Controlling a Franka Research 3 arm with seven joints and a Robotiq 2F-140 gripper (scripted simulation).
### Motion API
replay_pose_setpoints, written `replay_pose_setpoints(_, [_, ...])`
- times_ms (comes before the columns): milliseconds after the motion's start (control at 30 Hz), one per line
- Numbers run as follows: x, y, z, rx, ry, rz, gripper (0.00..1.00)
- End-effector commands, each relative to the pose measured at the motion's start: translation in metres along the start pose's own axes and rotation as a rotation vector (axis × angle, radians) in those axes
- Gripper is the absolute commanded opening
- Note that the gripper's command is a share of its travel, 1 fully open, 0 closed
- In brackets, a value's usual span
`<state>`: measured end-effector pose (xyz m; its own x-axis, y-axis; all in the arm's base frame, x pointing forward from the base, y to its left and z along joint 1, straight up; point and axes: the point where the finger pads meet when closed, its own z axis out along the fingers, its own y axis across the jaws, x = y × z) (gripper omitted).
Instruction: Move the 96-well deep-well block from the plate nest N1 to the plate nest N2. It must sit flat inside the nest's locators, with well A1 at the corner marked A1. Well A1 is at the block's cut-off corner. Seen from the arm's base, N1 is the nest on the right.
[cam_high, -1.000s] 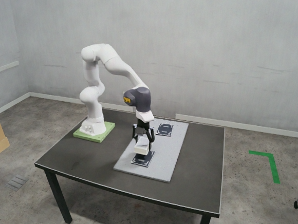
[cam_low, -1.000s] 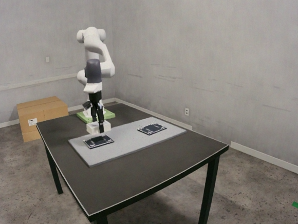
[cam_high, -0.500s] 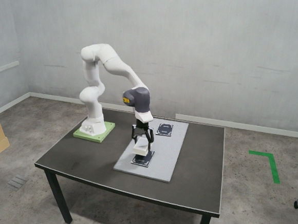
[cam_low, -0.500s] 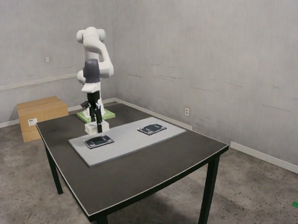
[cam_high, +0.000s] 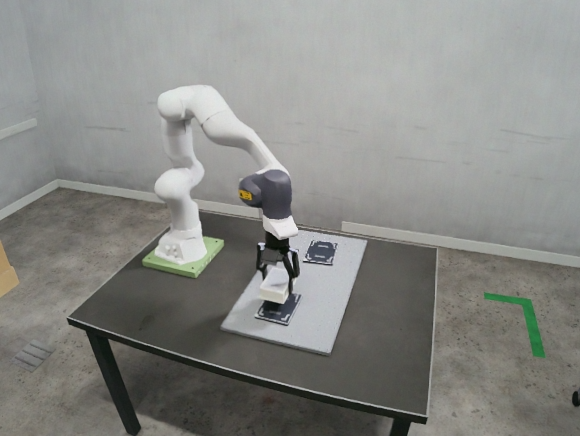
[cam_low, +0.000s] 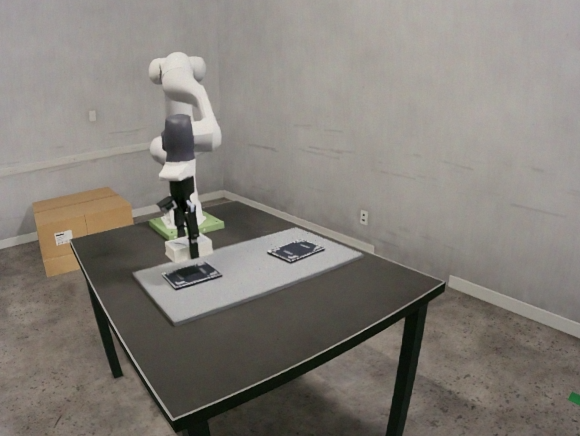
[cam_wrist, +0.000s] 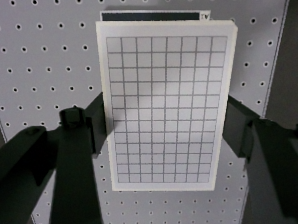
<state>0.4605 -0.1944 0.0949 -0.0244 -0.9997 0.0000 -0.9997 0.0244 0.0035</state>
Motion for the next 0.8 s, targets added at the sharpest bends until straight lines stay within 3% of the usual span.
replay_pose_setpoints(0, [0.002,-0.003,-0.003,0.010,0.005,0.003,0.60])
replay_pose_setpoints(133, [0.002,-0.003,-0.003,0.010,0.005,0.003,0.60])
replay_pose_setpoints(233, [-0.008,-0.004,-0.003,0.010,0.005,-0.094,0.60])
replay_pose_setpoints(767, [-0.054,-0.010,-0.003,0.010,0.005,-0.094,0.60])
